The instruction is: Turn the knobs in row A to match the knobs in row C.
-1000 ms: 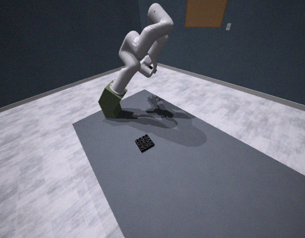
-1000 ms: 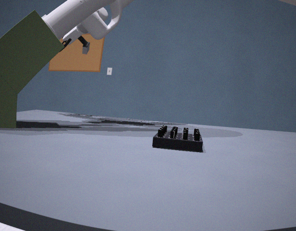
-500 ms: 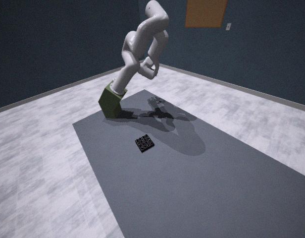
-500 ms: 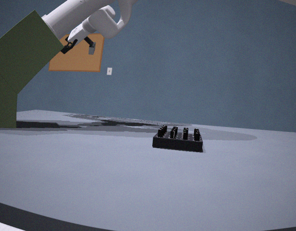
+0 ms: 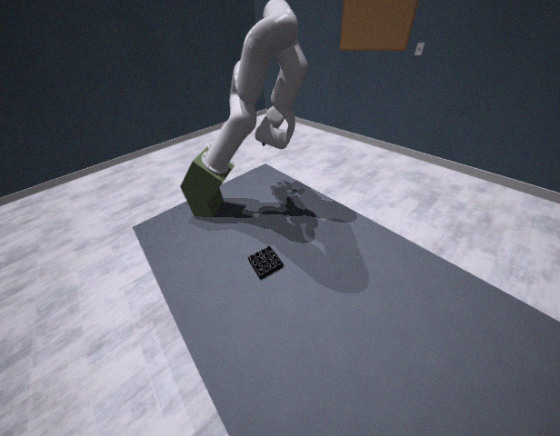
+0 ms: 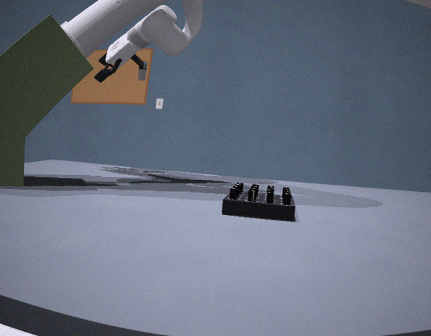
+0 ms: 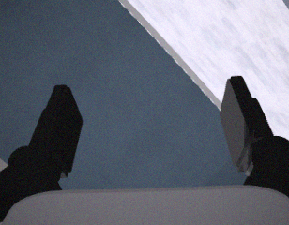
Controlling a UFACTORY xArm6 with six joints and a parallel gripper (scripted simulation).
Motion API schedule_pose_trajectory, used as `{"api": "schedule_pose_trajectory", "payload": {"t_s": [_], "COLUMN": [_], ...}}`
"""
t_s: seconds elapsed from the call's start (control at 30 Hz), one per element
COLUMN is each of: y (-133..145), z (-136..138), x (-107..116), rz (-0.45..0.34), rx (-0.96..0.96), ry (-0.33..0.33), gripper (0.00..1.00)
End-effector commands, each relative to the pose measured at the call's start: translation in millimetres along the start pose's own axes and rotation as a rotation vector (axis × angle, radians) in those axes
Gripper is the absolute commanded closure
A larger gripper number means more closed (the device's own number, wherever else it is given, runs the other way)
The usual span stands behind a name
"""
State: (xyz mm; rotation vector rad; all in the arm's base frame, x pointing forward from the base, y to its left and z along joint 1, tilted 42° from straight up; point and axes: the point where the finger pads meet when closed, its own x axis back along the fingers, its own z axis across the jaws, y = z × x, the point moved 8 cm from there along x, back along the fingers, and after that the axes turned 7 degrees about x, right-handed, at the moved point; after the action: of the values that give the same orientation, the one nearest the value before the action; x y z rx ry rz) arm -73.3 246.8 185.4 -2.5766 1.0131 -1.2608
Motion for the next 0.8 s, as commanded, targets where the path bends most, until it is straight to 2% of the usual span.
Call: {"api": "schedule_pose_trajectory", "payload": {"t_s": [0.0, 0.3, 0.4, 0.53, 0.63, 0.7, 0.77], "y": [-1.4, -3.7, -3.9, -3.8, -5.6, -5.6, -6.3], "z": [10.7, 29.0, 47.6, 48.8, 71.8, 73.3, 86.2], "x": [10.9, 26.2, 41.5, 42.5, 61.9, 63.2, 73.8], "rz": [-0.021, -0.019, -0.021, -0.022, -0.021, -0.021, -0.021], "rx": [0.017, 0.052, 0.082, 0.084, 0.127, 0.129, 0.152], "ry": [0.033, 0.073, 0.118, 0.121, 0.175, 0.179, 0.209], "gripper": [0.0, 0.0, 0.0, 0.0, 0.0, 0.0, 0.0]}}
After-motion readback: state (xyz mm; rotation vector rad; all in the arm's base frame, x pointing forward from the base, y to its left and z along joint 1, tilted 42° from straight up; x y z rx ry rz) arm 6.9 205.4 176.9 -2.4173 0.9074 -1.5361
